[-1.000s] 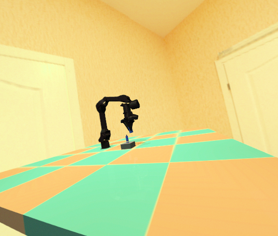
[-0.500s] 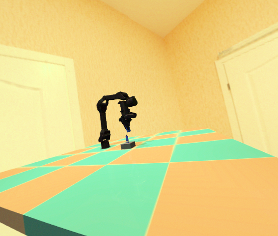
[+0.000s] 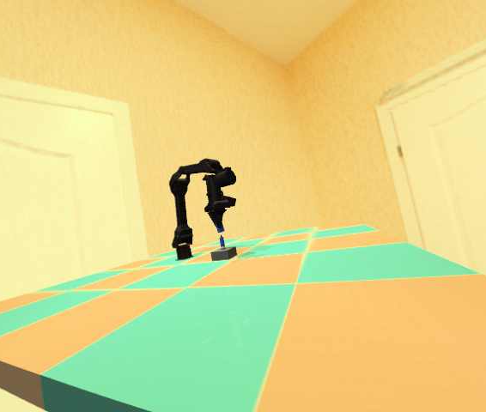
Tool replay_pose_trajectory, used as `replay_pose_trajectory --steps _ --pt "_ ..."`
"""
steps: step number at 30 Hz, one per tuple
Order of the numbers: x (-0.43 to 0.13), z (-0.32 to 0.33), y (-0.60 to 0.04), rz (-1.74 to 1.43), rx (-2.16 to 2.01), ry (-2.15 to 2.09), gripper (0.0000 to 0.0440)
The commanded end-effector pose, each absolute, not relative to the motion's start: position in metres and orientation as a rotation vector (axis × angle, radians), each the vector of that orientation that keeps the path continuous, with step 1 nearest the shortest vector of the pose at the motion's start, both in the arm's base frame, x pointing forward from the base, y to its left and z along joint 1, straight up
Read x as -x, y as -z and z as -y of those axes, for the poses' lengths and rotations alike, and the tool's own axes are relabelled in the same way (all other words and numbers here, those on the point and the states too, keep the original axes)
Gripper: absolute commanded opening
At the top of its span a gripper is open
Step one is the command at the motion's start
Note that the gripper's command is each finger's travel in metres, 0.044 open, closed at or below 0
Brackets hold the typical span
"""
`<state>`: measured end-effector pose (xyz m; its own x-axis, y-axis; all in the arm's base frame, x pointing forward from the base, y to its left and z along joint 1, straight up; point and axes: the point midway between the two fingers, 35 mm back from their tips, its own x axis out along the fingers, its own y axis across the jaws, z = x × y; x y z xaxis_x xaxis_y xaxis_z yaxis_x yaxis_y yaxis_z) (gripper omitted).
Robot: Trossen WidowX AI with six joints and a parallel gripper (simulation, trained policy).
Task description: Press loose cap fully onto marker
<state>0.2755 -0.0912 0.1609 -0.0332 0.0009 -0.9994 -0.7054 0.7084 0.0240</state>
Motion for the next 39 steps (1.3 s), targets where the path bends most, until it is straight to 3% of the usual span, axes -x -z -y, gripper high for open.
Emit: replay_pose_trajectory --steps 1,26,34,35,39 --pt "-0.275 0.092 -0.155 -1.521 0.589 -0.644 0.0013" --pt "-0.272 0.092 -0.098 -1.539 0.592 -0.747 0.0009" --pt "-0.272 0.093 -0.088 -1.536 0.619 -0.772 0.0018" --pt "-0.271 0.093 -0.086 -1.539 0.618 -0.774 0.0045" --pt "-0.27 0.094 -0.083 -1.539 0.637 -0.785 0.005"
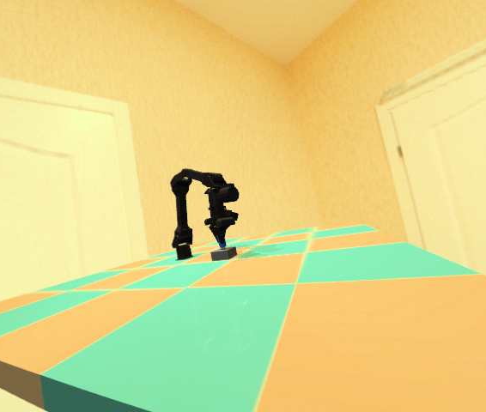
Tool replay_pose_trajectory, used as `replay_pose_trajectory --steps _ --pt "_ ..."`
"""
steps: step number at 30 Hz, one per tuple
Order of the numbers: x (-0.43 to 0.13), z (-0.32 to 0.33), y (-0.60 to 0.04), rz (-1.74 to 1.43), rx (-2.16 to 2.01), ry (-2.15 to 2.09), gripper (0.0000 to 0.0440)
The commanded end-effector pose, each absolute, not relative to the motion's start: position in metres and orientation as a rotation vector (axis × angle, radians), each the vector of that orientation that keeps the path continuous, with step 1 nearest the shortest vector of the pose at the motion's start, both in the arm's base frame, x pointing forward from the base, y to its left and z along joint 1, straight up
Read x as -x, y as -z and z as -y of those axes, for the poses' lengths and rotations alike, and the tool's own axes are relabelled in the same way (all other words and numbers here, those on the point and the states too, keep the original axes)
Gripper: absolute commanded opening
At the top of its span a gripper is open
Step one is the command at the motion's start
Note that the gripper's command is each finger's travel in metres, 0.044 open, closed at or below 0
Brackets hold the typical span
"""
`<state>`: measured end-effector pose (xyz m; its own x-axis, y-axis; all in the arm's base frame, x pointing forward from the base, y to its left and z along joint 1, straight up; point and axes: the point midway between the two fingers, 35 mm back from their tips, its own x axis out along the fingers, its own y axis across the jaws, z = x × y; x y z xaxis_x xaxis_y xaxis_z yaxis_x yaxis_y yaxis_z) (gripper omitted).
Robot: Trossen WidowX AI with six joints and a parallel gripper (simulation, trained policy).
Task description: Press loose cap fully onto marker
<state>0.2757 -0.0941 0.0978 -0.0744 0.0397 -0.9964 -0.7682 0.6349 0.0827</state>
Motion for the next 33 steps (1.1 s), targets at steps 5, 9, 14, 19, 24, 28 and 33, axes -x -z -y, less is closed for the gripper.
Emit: replay_pose_trajectory --steps 5,9,14,19,24,28,33 --pt "-0.269 0.097 -0.082 -1.538 0.659 -0.793 0.0058" --pt "-0.268 0.099 -0.08 -1.538 0.677 -0.8 0.0065" --pt "-0.267 0.102 -0.079 -1.538 0.698 -0.807 0.0073" --pt "-0.267 0.104 -0.078 -1.536 0.71 -0.813 0.0081" --pt "-0.266 0.104 -0.078 -1.536 0.715 -0.815 0.009" --pt "-0.266 0.105 -0.078 -1.535 0.72 -0.818 0.0097" --pt "-0.266 0.105 -0.078 -1.533 0.728 -0.823 0.0107"
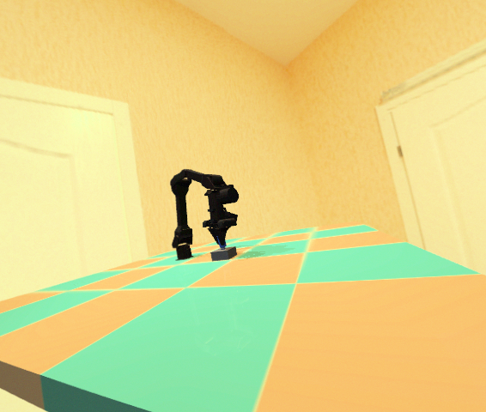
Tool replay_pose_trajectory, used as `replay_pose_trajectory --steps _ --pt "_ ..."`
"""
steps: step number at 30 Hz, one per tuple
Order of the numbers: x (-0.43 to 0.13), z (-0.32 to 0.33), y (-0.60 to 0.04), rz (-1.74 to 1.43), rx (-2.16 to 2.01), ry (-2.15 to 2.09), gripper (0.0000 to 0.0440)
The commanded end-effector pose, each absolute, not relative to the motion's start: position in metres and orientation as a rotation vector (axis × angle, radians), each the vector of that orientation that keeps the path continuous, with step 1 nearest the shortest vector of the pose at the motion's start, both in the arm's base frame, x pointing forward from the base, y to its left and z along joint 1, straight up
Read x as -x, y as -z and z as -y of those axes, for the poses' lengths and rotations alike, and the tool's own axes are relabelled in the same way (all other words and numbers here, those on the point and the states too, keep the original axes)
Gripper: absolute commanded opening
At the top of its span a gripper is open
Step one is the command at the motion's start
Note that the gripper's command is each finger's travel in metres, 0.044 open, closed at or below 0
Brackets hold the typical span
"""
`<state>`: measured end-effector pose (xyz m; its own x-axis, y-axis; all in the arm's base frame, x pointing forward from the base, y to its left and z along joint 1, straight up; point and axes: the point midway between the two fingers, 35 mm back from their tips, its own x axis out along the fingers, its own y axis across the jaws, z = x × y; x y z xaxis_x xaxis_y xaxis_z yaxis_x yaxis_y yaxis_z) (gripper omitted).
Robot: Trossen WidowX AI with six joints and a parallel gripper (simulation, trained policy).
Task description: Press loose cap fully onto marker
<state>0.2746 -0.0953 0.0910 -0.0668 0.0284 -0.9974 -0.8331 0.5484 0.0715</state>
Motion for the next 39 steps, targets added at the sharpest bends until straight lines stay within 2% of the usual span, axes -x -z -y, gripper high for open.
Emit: replay_pose_trajectory --steps 1,20,24,33,34,39 --pt "-0.266 0.105 -0.078 -1.533 0.729 -0.824 0.0108" --pt "-0.266 0.107 -0.078 -1.52 0.752 -0.838 0.0144" --pt "-0.26 0.102 -0.082 -1.512 0.749 -0.865 0.0197" --pt "-0.255 0.098 -0.092 -1.48 0.793 -0.865 0.0425" --pt "-0.256 0.098 -0.093 -1.473 0.801 -0.86 0.044" --pt "-0.26 0.099 -0.108 -1.435 0.838 -0.829 0.044"
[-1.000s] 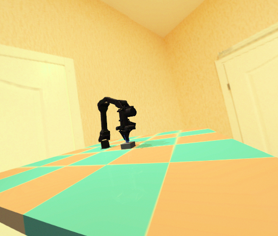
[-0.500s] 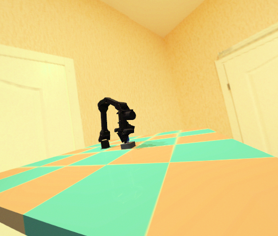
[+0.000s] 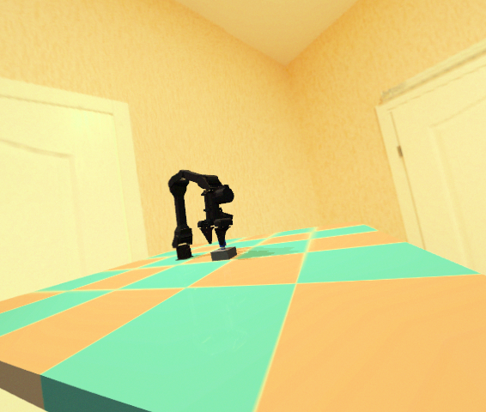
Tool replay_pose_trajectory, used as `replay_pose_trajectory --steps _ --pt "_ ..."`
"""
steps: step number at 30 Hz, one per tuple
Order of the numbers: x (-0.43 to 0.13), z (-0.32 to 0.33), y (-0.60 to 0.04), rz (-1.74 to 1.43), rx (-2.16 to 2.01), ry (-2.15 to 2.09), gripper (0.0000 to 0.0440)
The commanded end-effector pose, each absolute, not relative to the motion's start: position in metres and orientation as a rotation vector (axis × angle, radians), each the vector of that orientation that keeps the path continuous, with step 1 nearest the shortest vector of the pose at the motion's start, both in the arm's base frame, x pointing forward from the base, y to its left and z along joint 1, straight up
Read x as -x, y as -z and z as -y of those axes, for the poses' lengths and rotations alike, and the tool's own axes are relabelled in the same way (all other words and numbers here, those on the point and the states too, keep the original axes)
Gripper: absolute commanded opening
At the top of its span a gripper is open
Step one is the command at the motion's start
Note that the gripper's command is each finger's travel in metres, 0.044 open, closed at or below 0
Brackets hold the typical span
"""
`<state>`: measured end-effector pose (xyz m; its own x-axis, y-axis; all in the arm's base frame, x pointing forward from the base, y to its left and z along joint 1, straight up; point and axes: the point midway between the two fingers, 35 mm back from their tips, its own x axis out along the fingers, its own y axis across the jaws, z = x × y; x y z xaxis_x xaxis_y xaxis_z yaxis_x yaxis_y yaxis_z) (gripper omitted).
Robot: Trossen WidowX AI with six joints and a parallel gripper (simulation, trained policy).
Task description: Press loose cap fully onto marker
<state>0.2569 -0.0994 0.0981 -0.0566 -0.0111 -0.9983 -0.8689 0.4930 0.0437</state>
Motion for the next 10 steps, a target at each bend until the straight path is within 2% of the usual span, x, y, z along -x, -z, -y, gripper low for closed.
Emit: replay_pose_trajectory --steps 1,10 --pt "-0.261 0.1 -0.112 -1.427 0.846 -0.823 0.044" --pt "-0.26 0.101 -0.14 -1.391 0.896 -0.8 0.044"
